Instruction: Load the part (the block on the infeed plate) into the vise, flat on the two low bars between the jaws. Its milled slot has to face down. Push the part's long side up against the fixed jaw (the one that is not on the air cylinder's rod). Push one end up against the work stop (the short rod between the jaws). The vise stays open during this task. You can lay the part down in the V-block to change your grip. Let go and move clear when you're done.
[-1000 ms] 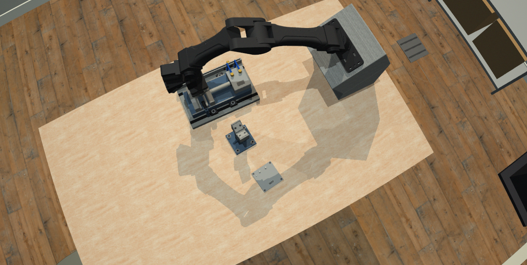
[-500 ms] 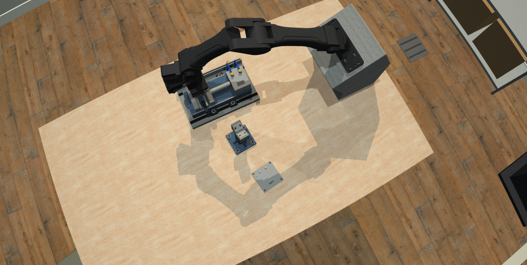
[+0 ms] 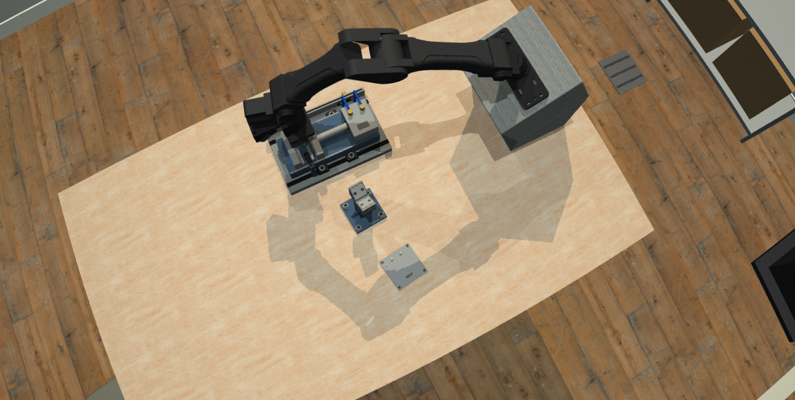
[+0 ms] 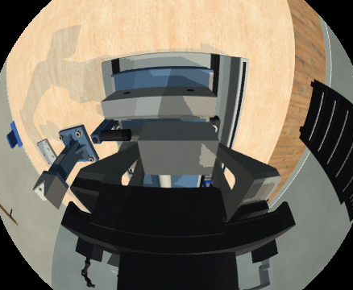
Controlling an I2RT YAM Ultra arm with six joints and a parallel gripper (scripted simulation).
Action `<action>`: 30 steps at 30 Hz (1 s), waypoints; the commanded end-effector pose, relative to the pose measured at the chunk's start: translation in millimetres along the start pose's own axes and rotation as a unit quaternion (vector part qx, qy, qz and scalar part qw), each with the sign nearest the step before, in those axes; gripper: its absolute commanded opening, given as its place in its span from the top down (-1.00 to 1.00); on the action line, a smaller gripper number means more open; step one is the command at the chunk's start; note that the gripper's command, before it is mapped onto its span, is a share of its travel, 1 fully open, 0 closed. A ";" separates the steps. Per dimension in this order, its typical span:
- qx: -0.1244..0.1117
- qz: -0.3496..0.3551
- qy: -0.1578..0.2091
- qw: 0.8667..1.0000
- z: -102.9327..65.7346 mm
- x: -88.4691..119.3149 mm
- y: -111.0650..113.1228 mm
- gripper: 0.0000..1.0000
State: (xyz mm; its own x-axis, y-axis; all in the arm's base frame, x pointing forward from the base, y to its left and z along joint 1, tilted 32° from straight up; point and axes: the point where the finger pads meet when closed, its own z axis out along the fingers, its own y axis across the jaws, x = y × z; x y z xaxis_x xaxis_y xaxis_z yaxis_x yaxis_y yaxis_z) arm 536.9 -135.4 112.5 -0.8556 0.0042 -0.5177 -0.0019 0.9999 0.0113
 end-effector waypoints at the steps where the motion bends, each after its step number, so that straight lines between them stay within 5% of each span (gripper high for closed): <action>1: 0.011 -0.003 -0.037 0.999 -20.9 -23.3 -3.8 1.00; 30: 0.007 0.000 -0.021 1.000 -3.6 -15.5 -3.0 1.00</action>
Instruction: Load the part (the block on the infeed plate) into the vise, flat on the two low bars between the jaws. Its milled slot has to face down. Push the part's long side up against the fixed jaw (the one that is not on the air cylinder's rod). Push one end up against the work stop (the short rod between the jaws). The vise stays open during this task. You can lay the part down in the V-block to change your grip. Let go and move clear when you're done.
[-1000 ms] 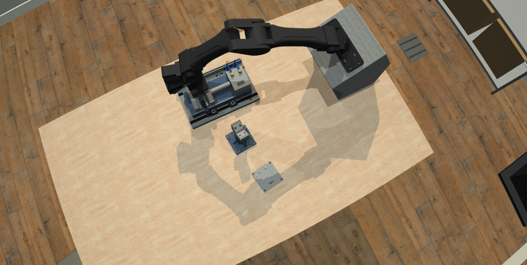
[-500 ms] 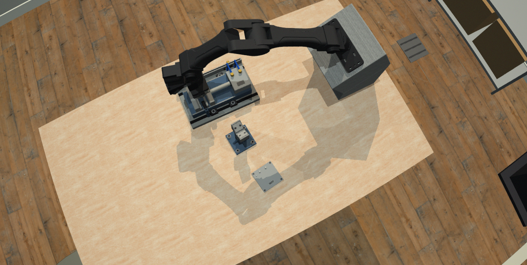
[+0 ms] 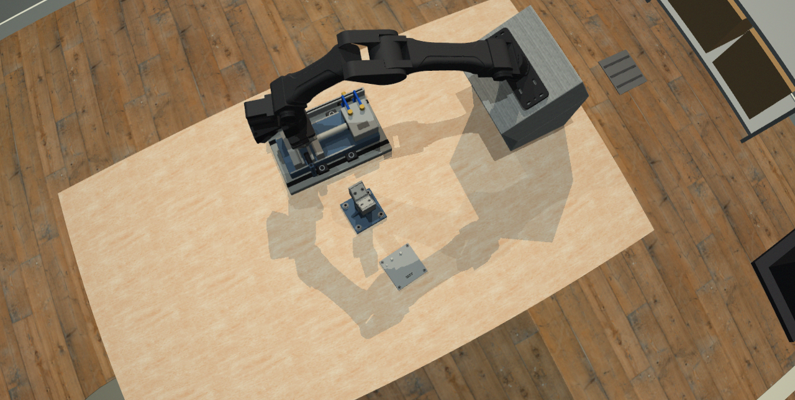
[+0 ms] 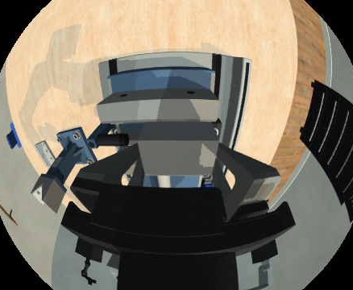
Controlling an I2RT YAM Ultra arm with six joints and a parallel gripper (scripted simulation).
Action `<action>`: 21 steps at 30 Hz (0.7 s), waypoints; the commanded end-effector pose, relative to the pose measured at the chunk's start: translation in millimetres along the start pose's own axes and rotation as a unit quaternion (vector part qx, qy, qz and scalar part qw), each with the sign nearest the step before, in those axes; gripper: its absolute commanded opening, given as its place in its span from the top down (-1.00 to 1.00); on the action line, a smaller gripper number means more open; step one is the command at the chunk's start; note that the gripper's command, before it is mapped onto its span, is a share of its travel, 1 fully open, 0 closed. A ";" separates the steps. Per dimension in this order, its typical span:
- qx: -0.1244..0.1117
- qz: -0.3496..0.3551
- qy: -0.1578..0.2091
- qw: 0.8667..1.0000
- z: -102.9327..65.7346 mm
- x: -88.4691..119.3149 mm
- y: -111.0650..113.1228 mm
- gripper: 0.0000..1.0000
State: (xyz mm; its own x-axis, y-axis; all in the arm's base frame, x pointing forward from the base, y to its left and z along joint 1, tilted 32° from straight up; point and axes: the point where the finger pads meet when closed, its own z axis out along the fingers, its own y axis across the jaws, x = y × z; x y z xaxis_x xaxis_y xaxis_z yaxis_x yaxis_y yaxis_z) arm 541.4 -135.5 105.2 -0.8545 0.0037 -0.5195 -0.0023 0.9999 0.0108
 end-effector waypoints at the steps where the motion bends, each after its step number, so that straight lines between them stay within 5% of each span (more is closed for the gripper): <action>1: 0.007 0.000 -0.020 1.000 -12.1 -15.5 -2.8 1.00; 21: 0.006 0.001 -0.016 1.000 -8.9 -13.4 -1.9 1.00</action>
